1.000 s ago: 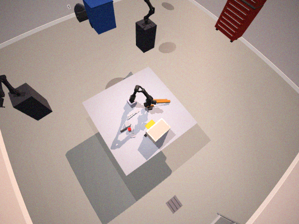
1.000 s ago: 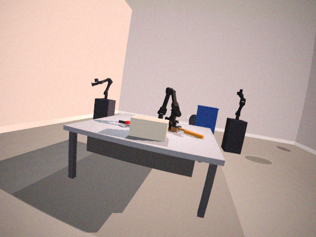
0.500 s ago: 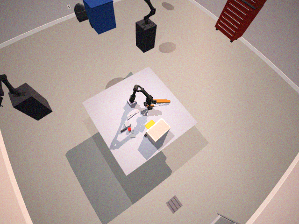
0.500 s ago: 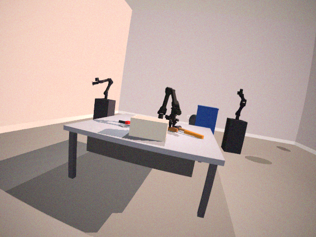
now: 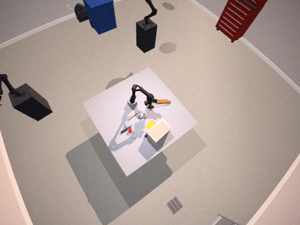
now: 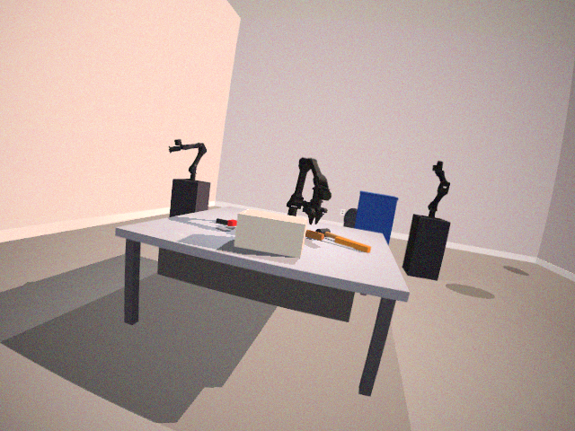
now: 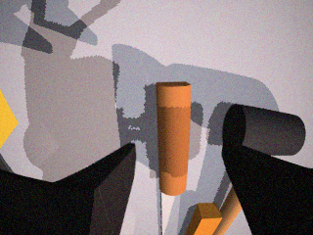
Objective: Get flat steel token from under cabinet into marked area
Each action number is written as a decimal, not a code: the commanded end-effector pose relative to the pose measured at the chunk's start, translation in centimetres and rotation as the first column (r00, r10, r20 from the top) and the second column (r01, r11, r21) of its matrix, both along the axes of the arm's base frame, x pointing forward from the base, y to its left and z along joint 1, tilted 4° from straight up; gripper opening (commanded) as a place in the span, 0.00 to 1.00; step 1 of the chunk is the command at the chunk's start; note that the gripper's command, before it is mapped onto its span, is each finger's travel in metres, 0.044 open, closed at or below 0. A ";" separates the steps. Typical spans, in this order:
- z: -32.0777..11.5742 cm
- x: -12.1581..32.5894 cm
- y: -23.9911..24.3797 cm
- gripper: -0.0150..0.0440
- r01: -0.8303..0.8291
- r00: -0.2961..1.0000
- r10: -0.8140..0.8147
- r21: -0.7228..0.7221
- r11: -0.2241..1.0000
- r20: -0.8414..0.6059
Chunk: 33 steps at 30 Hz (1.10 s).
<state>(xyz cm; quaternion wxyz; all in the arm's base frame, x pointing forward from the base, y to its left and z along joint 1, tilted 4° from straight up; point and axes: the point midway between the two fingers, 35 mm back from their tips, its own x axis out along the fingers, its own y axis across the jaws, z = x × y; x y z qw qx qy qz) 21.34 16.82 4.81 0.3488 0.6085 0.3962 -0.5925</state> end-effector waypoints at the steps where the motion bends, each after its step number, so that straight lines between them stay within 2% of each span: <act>1: 0.3 0.0 -0.1 0.71 0.005 1.000 -0.005 0.000 1.000 -0.002; 33: 0.3 0.0 0.0 0.71 -0.214 0.977 0.214 0.002 0.977 0.014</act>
